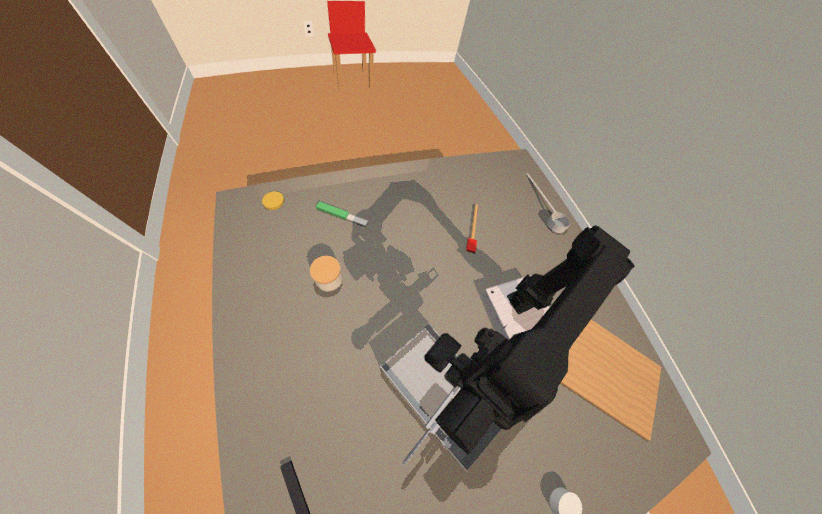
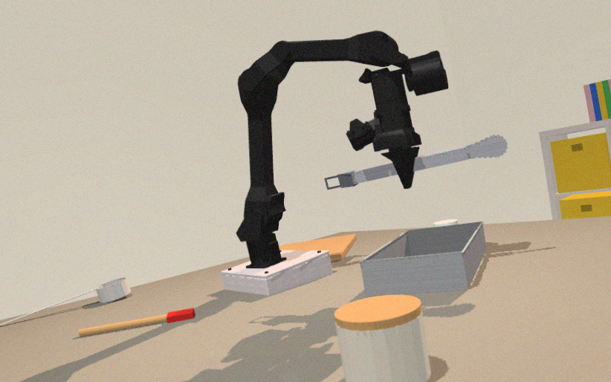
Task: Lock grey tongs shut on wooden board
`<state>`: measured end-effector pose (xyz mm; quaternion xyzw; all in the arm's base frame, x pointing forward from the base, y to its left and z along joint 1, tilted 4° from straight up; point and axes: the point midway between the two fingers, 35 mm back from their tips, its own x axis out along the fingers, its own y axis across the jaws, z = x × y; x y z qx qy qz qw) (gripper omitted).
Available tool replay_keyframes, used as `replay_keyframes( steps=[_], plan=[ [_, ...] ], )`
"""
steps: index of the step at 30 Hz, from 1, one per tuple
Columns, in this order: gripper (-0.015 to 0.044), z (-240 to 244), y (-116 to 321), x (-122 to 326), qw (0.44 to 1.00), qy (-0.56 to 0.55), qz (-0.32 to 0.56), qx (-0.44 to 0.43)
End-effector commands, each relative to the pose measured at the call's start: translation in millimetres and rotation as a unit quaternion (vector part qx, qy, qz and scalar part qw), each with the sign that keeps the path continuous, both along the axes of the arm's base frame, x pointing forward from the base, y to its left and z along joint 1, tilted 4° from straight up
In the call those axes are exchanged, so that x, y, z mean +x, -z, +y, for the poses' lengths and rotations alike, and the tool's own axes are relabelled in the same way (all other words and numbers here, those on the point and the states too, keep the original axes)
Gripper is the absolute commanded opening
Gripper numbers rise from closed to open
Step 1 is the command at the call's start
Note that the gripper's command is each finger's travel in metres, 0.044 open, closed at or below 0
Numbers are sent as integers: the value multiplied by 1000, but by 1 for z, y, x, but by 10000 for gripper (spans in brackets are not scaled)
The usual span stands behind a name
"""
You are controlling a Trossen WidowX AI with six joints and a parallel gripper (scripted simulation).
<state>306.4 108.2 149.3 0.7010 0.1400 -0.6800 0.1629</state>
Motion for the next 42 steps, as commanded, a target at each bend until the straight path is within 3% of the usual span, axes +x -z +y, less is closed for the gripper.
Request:
replay_keyframes(
  steps=[1,30,42],
  plan=[
    [-150,28,0,-7,999,-37,-1,7],
    [-150,164,8,-100,968,-248,20,28],
    [-150,192,11,-137,953,-299,28,30]
  ],
)
